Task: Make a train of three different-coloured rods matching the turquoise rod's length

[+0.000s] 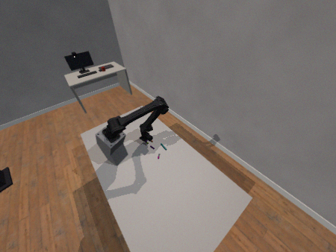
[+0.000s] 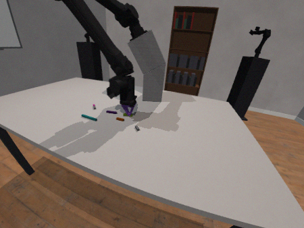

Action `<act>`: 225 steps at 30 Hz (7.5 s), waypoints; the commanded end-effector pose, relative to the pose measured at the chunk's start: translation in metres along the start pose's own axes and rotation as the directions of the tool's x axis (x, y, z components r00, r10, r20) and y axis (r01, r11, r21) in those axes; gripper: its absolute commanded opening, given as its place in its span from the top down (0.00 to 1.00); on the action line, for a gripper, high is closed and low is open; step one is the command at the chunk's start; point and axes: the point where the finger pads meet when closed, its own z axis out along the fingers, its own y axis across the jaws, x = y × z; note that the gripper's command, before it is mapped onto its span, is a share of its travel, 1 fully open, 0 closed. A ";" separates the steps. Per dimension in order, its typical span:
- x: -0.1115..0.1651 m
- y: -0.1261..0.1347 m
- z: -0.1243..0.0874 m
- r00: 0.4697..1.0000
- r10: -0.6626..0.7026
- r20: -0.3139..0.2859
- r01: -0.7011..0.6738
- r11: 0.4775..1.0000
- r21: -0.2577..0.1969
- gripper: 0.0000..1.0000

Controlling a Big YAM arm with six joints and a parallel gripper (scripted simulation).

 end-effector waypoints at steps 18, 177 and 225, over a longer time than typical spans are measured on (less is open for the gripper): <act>-0.002 -0.009 0.005 1.000 0.007 0.000 -0.007 1.000 0.011 0.96; -0.201 -0.009 -0.006 0.578 0.816 0.008 -0.816 0.577 0.003 0.96; -0.202 -0.010 -0.007 0.572 0.820 0.009 -0.820 0.572 0.008 0.96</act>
